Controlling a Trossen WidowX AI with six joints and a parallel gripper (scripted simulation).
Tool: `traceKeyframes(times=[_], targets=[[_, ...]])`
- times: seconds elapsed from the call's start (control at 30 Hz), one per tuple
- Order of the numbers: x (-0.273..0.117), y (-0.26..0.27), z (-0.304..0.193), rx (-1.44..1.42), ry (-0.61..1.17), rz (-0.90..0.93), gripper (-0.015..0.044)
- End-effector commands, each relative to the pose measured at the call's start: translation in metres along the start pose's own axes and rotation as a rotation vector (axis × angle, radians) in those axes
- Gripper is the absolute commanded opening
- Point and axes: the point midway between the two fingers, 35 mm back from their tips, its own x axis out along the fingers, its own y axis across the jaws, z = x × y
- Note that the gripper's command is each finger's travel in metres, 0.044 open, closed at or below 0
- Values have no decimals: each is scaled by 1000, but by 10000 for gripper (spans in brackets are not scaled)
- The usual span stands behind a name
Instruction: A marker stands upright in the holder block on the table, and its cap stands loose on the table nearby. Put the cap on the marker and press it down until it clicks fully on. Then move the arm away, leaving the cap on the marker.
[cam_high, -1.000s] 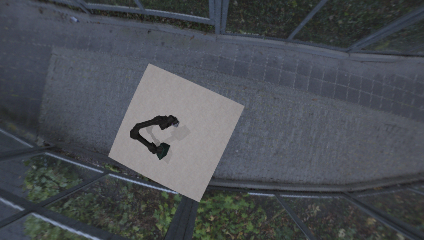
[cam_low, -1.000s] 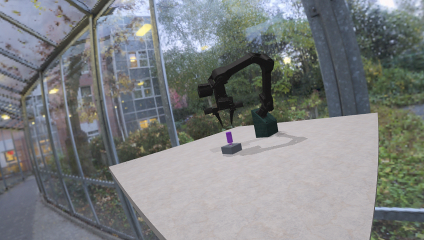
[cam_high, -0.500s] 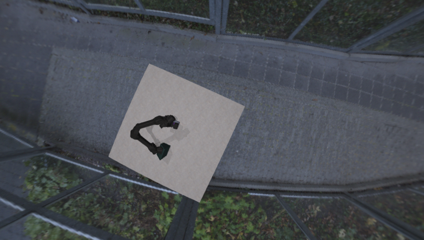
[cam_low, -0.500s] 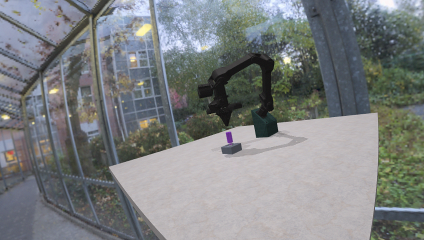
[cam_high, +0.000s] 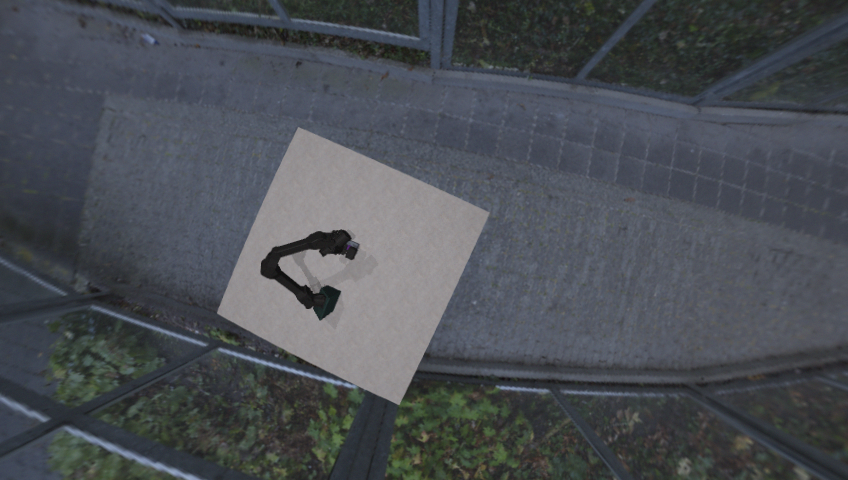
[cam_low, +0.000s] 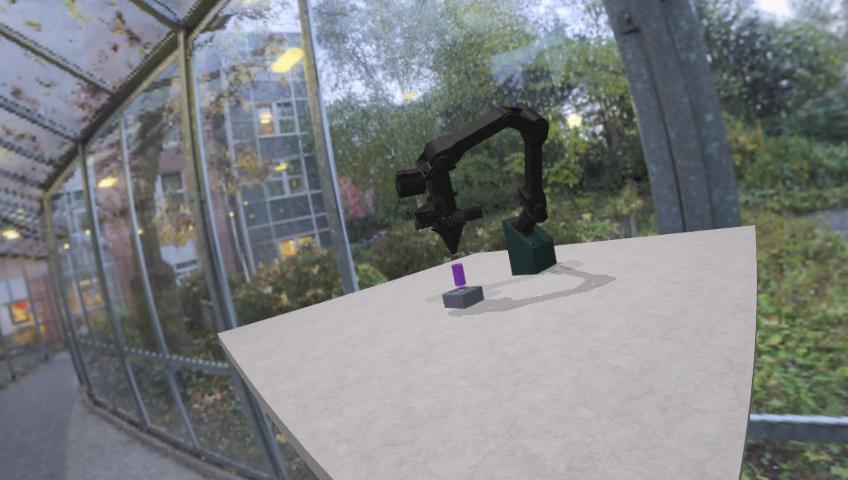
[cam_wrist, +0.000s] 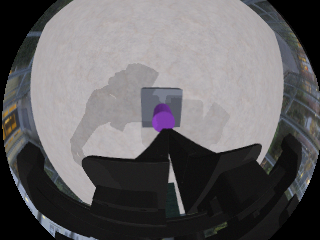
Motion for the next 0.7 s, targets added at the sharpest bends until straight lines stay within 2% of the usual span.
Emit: traceKeyframes(times=[0.0, 0.67], targets=[[7, 0, -1, 11, 3, 5, 0], [37, 1, -2, 10, 3, 6, 0]])
